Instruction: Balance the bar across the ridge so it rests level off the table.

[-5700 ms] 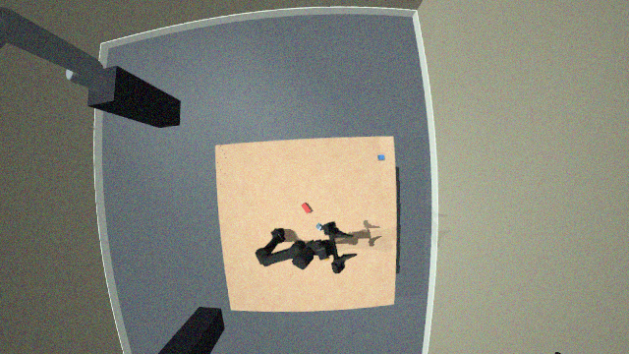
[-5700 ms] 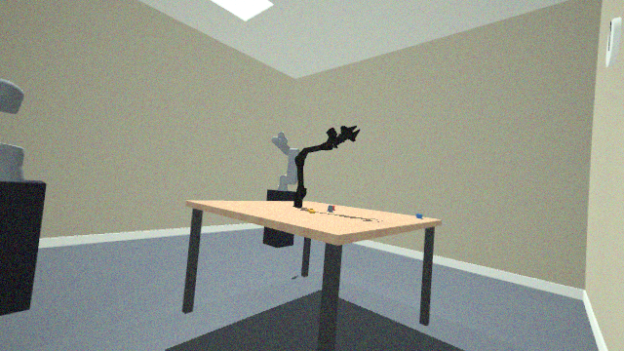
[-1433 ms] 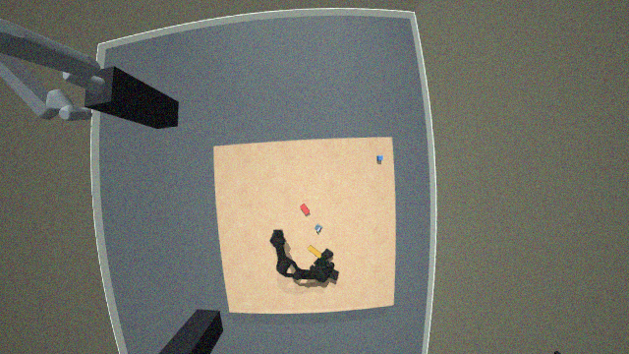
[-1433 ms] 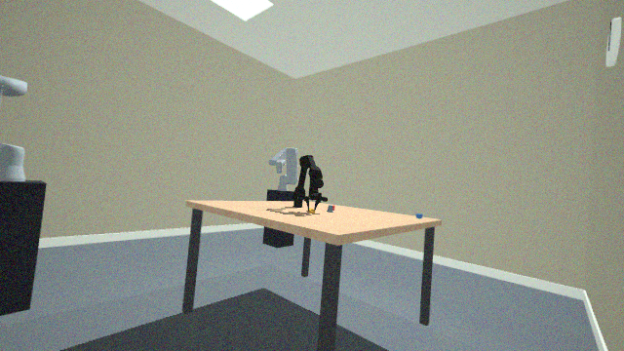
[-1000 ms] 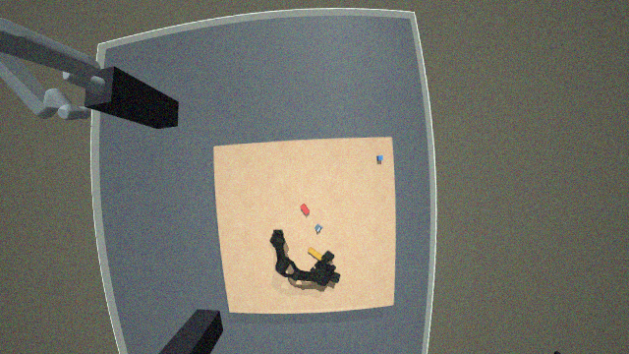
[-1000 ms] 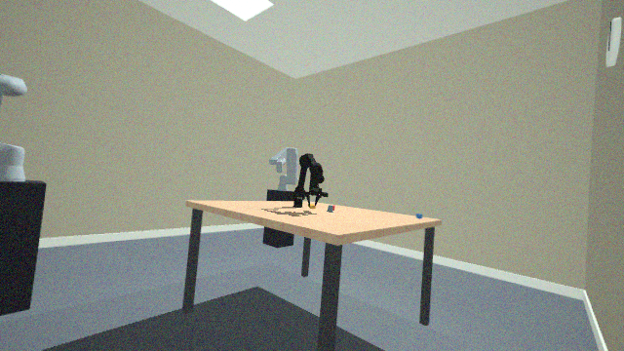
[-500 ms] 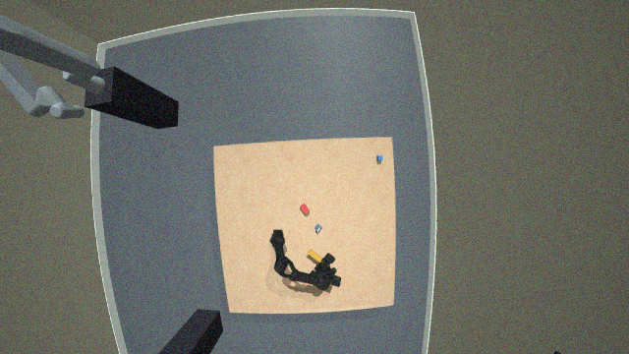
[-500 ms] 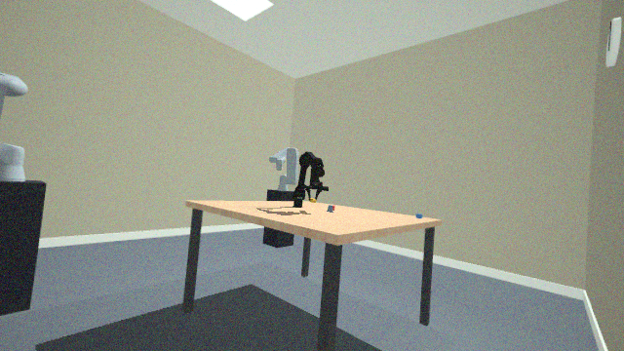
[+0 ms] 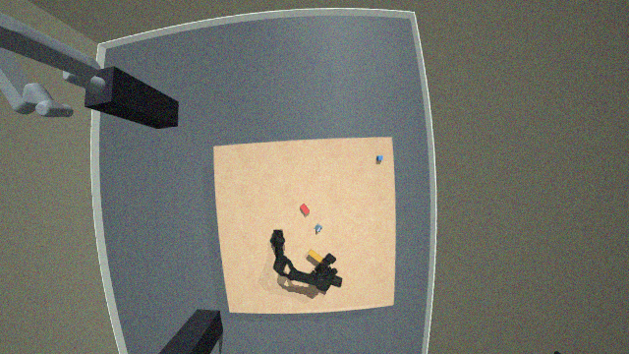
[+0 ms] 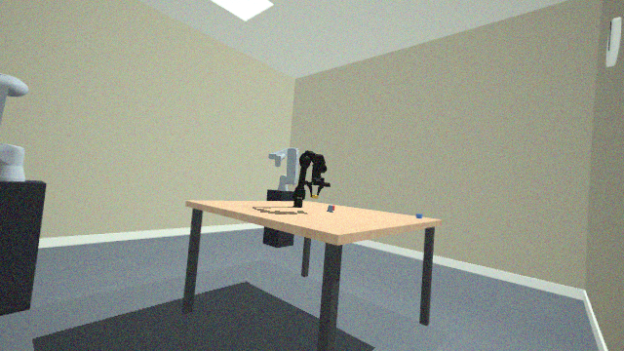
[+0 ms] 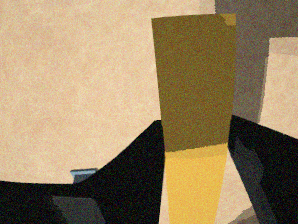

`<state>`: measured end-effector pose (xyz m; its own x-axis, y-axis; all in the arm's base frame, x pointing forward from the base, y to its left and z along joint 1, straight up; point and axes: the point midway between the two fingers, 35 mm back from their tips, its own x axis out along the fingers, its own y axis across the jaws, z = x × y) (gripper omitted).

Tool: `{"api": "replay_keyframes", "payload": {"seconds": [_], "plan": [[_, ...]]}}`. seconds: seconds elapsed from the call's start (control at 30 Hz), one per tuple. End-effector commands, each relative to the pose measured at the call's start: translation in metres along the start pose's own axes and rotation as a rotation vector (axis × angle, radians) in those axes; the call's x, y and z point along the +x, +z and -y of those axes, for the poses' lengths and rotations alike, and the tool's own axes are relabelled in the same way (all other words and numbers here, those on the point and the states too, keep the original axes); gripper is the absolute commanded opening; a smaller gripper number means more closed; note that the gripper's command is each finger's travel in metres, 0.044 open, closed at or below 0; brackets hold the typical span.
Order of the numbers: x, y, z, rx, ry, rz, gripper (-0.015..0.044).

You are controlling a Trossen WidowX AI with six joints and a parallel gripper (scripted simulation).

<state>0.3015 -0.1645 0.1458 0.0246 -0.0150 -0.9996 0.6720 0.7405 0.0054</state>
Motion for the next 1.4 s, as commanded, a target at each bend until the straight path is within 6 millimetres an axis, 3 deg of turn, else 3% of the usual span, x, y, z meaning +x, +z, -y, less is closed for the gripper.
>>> {"api": "replay_keyframes", "payload": {"seconds": [0.0, 0.7, 1.37], "plan": [[-0.002, -0.006, -0.013, -0.007, 0.003, 0.002, 0.0], [-0.003, -0.052, -0.083, -0.048, 0.01, -0.002, 0.0], [-0.004, -0.108, -0.135, -0.086, 0.015, -0.006, 0.0]]}}
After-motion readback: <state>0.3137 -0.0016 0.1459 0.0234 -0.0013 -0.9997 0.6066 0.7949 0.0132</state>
